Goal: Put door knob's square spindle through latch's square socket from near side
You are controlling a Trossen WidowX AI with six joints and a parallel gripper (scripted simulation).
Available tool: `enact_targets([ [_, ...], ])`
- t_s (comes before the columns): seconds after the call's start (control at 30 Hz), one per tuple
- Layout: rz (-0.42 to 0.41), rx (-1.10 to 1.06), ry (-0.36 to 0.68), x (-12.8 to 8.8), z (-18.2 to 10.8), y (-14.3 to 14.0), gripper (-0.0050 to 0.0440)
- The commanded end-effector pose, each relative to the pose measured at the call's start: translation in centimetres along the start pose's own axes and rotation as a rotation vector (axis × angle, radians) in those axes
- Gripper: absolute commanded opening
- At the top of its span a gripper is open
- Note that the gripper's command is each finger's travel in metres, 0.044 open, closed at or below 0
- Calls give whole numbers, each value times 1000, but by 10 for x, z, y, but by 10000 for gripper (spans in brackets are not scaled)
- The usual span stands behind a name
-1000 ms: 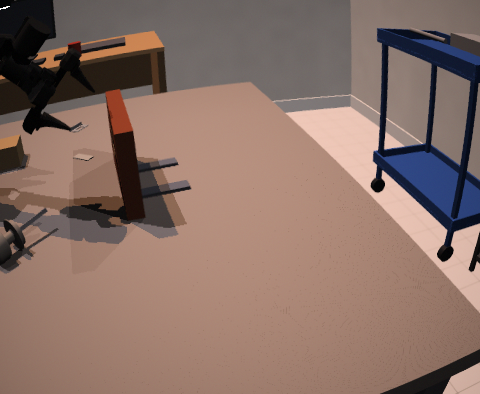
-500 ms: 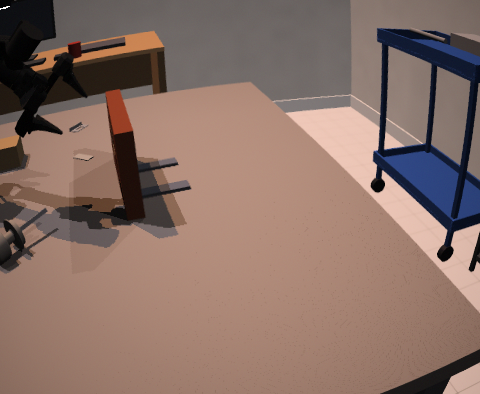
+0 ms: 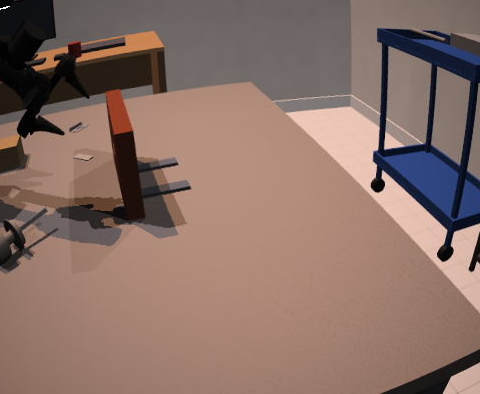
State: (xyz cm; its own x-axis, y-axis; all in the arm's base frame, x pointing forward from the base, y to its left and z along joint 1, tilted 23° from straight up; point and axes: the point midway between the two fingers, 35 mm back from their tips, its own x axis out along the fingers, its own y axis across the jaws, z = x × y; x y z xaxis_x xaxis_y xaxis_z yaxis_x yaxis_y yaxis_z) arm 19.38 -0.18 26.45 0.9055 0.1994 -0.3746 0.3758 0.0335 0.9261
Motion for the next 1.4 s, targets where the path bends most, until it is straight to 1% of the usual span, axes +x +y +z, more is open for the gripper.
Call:
enact_targets([
  [0.0,-2,6,-1,4,0,-1,440],
  [1.37,-2,6,-1,21,0,-1,440],
])
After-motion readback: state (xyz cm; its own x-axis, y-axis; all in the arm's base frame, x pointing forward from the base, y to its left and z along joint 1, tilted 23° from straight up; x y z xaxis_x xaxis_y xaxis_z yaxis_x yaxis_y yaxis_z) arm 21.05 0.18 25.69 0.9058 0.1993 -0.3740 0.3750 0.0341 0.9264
